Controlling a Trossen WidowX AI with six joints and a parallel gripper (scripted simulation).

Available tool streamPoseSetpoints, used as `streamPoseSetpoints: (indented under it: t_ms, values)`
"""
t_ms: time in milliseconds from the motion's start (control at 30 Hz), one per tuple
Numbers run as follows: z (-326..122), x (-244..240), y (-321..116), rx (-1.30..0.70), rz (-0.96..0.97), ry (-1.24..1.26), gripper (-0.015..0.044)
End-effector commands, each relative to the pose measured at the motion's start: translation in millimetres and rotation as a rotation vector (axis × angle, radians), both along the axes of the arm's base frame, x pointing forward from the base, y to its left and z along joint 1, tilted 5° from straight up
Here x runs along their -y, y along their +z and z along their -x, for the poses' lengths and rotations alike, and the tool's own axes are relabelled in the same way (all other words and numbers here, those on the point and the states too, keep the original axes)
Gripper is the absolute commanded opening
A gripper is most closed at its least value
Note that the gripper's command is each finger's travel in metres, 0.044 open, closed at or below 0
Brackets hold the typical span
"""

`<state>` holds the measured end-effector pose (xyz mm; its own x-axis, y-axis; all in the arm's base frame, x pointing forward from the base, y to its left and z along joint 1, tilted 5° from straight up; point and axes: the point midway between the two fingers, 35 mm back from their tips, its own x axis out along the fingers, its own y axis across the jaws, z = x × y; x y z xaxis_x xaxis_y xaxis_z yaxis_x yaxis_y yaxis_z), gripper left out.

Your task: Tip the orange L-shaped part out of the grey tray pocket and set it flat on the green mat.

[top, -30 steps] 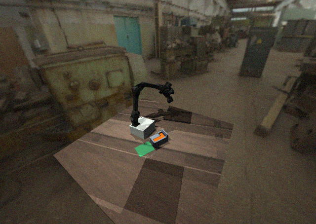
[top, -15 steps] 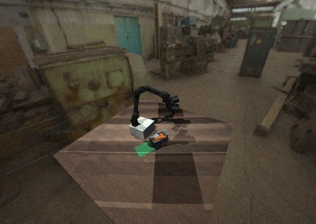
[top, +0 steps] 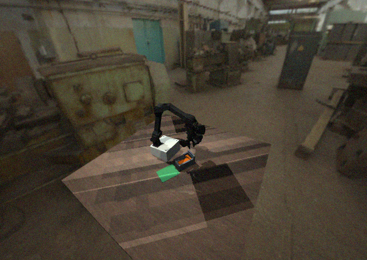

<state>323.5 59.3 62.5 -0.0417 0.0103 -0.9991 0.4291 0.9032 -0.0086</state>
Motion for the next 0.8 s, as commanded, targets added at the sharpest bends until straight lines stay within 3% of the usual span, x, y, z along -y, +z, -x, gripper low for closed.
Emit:
streamPoseSetpoints:
  t_ms: [0, 200, 767]
  values:
    - [3, 3, -11, -0.015, 0.009, -0.013, 0.0180]
    - [7, 3, -73, -0.015, 0.009, -0.013, 0.0180]
    - [8, 3, -91, -0.015, 0.009, -0.013, 0.0180]
